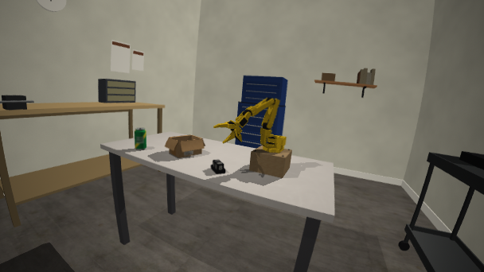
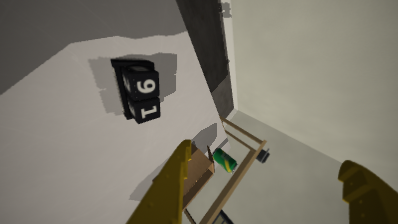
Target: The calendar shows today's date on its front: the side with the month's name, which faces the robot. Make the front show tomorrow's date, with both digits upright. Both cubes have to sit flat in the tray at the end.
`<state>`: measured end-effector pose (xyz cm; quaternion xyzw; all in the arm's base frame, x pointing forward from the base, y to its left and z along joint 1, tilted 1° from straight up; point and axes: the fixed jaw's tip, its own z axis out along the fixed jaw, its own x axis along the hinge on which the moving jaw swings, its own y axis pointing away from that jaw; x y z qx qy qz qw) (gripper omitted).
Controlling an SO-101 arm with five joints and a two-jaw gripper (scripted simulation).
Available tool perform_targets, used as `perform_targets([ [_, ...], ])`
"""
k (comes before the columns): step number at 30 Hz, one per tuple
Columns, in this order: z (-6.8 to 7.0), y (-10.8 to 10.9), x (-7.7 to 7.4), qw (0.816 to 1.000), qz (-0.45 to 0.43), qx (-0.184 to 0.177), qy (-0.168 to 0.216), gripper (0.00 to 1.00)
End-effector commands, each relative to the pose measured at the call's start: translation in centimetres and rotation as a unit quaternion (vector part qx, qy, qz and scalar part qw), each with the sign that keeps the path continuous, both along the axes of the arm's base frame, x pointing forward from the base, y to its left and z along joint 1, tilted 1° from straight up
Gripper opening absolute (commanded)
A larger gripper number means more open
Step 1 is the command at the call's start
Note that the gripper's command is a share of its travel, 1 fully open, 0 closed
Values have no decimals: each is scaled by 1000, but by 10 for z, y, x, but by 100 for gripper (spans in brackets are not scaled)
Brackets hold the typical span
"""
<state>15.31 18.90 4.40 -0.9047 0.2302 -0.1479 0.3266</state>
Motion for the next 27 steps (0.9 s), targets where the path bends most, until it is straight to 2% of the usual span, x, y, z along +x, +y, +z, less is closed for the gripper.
perform_targets([
  [1, -5, -3, 3, 998, 48, -45, -23, 52],
  [6, -15, -7, 4, 986, 118, -102, -52, 49],
  [12, -25, -12, 4, 963, 200, -161, -81, 45],
  [15, -27, -12, 4, 958, 213, -170, -85, 45],
  [27, -43, -20, 4, 893, 353, -253, -123, 39],
])
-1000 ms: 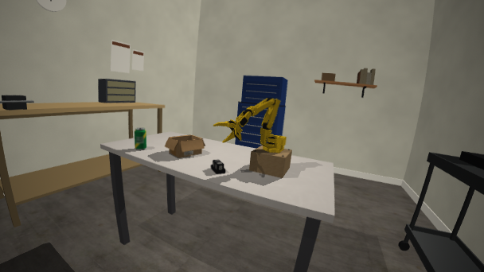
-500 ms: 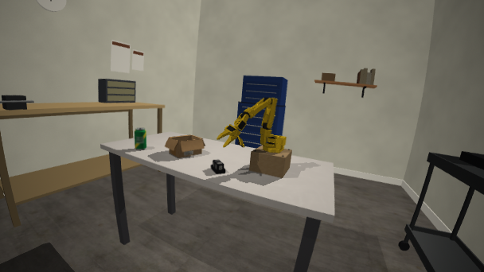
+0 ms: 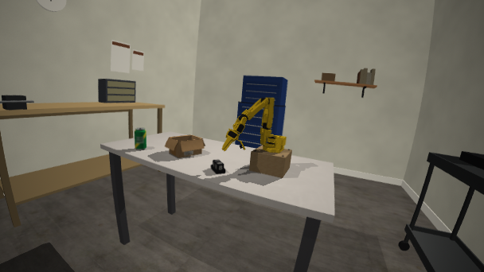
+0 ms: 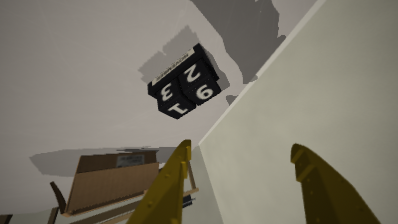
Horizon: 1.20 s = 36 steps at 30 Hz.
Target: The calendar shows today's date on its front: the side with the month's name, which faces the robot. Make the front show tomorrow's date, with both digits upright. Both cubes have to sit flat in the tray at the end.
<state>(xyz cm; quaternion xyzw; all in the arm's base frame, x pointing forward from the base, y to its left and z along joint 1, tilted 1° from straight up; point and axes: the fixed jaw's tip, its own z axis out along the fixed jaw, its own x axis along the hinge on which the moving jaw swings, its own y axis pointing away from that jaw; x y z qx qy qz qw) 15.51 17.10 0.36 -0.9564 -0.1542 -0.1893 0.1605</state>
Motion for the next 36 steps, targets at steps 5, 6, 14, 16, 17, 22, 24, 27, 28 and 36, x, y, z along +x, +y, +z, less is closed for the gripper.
perform_targets([
  [5, -6, -4, 2, 997, 65, -42, -13, 37],
  [6, -7, -5, 1, 996, 75, -47, -14, 37],
  [14, -15, -8, 1, 985, 145, -85, -25, 34],
  [16, -16, -9, 0, 982, 159, -93, -27, 33],
  [17, -17, -9, 0, 981, 166, -96, -28, 33],
  [22, -19, -10, 0, 977, 185, -106, -30, 32],
  [24, -20, -11, 0, 974, 195, -111, -31, 32],
  [27, -21, -11, 0, 970, 209, -118, -33, 32],
  [28, -22, -12, -1, 969, 213, -120, -33, 31],
  [36, -24, -13, -1, 962, 237, -130, -36, 30],
])
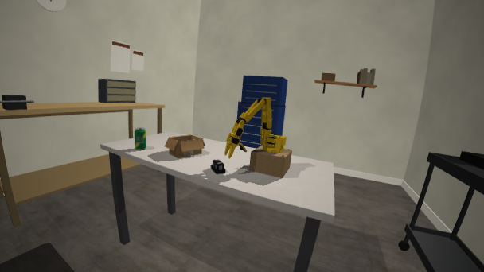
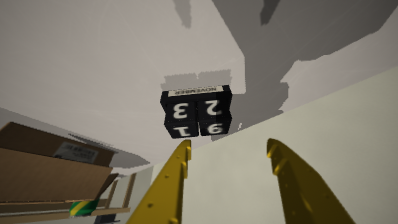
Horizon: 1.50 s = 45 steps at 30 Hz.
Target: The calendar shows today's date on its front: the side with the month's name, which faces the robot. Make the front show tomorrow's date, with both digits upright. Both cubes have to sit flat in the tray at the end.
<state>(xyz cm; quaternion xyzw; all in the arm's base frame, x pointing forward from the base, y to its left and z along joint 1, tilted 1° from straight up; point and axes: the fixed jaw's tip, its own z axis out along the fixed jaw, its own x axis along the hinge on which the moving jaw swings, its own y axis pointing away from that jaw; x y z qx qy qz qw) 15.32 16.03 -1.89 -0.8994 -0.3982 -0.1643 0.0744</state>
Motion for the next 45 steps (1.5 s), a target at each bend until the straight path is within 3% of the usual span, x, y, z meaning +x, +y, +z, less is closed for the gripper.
perform_targets([
  [1, -2, -2, 1, 1000, 8, -9, 2, 30],
  [45, -5, -5, 1, 1000, 18, -21, 6, 30],
])
